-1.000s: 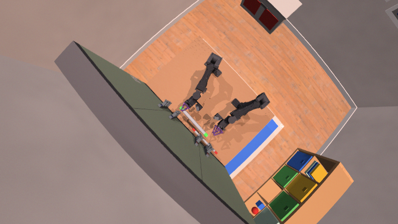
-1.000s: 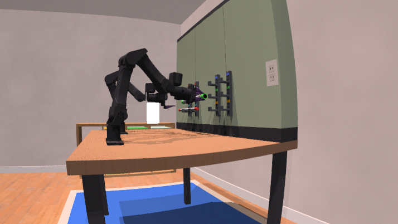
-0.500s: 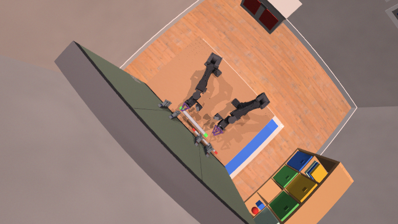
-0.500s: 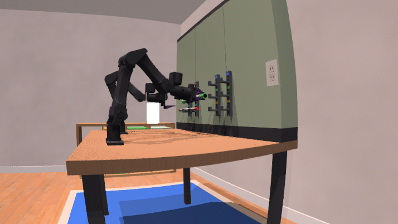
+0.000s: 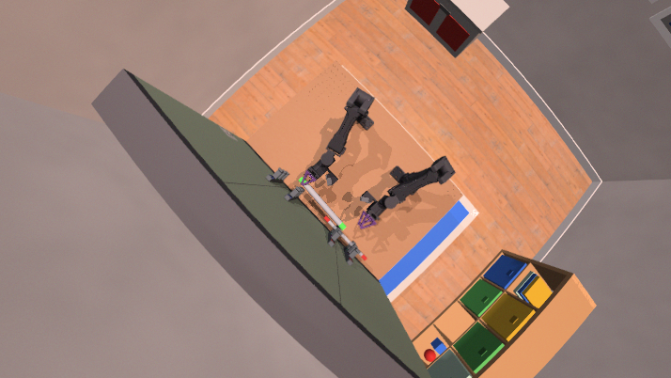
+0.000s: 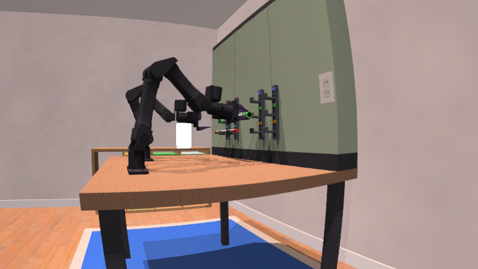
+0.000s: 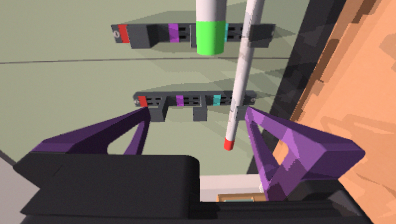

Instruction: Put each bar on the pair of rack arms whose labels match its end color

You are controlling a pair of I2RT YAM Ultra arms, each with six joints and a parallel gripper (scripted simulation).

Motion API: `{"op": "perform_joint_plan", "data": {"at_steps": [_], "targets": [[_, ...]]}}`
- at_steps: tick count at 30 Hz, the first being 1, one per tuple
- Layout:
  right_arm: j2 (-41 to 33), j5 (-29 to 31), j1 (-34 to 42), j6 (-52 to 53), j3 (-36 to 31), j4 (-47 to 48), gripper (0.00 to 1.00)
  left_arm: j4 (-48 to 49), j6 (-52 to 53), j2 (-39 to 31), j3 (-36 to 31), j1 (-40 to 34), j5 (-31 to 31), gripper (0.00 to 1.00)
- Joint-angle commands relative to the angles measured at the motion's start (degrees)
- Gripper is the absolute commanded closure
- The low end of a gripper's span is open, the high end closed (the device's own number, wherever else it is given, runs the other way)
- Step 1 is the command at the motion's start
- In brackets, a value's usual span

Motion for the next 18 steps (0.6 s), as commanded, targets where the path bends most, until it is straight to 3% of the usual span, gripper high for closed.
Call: {"op": "perform_joint_plan", "data": {"at_steps": [1,18], "targets": [[-3.9,-2.1,-1.3,2.0,1.5,3.9,1.00,0.1,0.0,-1.2,0.4,0.6,0.2,0.00],[-5.4,-7.3,-6.7,2.2,0.8,3.3,1.00,0.1,0.0,-1.2,0.4,0.6,0.2,0.00]]}}
